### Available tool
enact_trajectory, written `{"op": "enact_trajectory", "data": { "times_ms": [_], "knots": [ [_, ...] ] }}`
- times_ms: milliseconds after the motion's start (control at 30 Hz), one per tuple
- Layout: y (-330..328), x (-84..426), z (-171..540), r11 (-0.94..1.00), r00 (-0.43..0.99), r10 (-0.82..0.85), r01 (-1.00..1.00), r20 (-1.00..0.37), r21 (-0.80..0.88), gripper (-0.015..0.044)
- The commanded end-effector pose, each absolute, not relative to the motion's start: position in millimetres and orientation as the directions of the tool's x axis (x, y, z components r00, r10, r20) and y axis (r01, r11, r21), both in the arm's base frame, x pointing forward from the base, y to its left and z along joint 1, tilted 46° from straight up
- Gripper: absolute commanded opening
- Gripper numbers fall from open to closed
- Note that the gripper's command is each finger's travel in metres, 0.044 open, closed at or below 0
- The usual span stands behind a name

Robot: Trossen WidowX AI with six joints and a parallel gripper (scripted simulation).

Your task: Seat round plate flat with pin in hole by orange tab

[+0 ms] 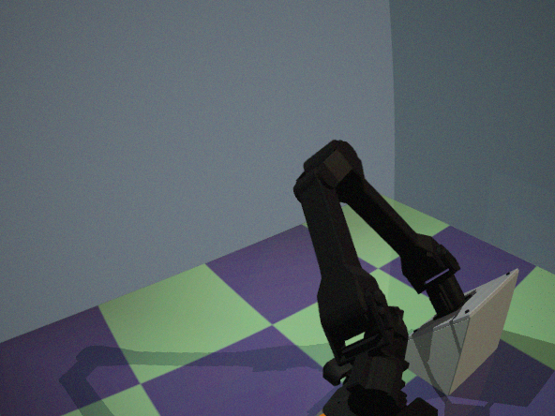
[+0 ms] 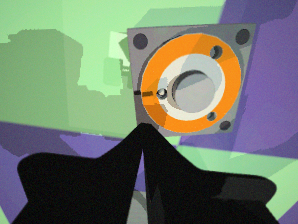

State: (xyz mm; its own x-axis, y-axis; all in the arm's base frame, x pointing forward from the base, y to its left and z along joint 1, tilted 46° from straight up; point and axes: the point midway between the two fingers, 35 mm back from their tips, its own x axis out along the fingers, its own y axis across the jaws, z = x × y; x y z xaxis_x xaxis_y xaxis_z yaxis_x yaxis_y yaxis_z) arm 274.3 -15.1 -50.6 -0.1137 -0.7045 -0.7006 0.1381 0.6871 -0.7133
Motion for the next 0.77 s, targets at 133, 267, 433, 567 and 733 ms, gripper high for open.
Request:
{"op": "enact_trajectory", "data": {
  "times_ms": [133,267,433,567,733],
  "knots": [
    [-8.7,275.8,-44.6,0.689,-0.104,-0.703,0.14,-0.703,-0.711,0.0],
    [-8.7,275.8,-44.6,0.689,-0.104,-0.703,0.14,-0.703,-0.711,0.0],
    [-8.7,275.8,-44.6,0.689,-0.104,-0.703,0.14,-0.703,-0.711,0.0],
    [-8.7,275.8,-44.6,0.689,-0.104,-0.703,0.14,-0.703,-0.711,0.0],
    [-8.7,275.8,-44.6,0.689,-0.104,-0.703,0.14,-0.703,-0.711,0.0]
  ]
}}
